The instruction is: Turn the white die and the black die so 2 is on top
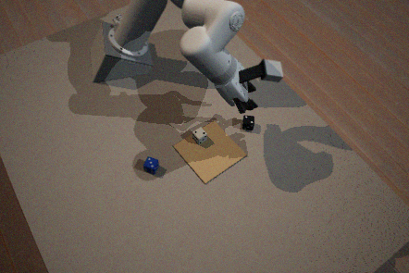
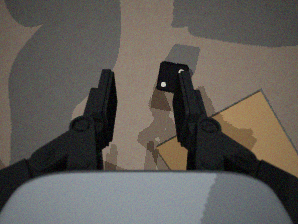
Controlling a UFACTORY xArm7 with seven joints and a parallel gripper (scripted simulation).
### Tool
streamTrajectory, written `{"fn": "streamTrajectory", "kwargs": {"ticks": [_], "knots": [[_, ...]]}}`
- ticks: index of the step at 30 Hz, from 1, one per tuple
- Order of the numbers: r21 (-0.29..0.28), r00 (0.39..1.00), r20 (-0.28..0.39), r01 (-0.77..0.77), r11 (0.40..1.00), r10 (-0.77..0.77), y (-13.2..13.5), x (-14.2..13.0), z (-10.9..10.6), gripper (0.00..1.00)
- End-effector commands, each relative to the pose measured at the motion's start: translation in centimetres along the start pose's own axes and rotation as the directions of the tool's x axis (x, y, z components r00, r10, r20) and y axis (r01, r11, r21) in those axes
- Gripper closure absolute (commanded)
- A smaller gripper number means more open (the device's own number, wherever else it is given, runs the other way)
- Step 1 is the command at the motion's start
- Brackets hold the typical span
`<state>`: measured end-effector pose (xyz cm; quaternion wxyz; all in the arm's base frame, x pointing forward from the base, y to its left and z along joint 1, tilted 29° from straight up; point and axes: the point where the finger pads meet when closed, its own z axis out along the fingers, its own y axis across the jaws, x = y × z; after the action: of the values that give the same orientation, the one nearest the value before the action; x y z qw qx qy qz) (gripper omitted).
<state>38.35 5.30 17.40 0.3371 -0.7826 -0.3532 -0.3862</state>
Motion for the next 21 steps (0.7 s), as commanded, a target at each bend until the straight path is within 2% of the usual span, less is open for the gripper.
{"fn": "streamTrajectory", "kwargs": {"ticks": [1,3,4,7,9,11,16,19,20,21], "knots": [[-0.02,0.985,0.169,-0.027,0.999,0.03,0.3,0.6,-0.2,0.53],[-0.032,0.978,0.206,-0.03,0.999,0.036,0.3,0.8,-0.3,0.53],[-0.051,0.966,0.254,-0.034,0.998,0.045,0.4,1.1,-0.4,0.53],[-0.087,0.943,0.328,-0.035,0.996,0.062,0.6,1.6,-0.5,0.53],[-0.087,0.943,0.328,-0.035,0.996,0.062,0.6,1.6,-0.5,0.53],[-0.146,0.906,0.413,-0.028,0.989,0.087,0.9,2.3,-0.8,0.53],[-0.217,0.864,0.49,-0.01,0.976,0.118,1.1,3.3,-1.0,0.53],[-0.226,0.859,0.498,-0.007,0.974,0.121,1.1,3.4,-1.0,0.53],[-0.226,0.859,0.498,-0.007,0.974,0.121,1.1,3.4,-1.0,0.0],[-0.226,0.859,0.498,-0.007,0.974,0.121,1.1,3.4,-1.0,0.0]]}}
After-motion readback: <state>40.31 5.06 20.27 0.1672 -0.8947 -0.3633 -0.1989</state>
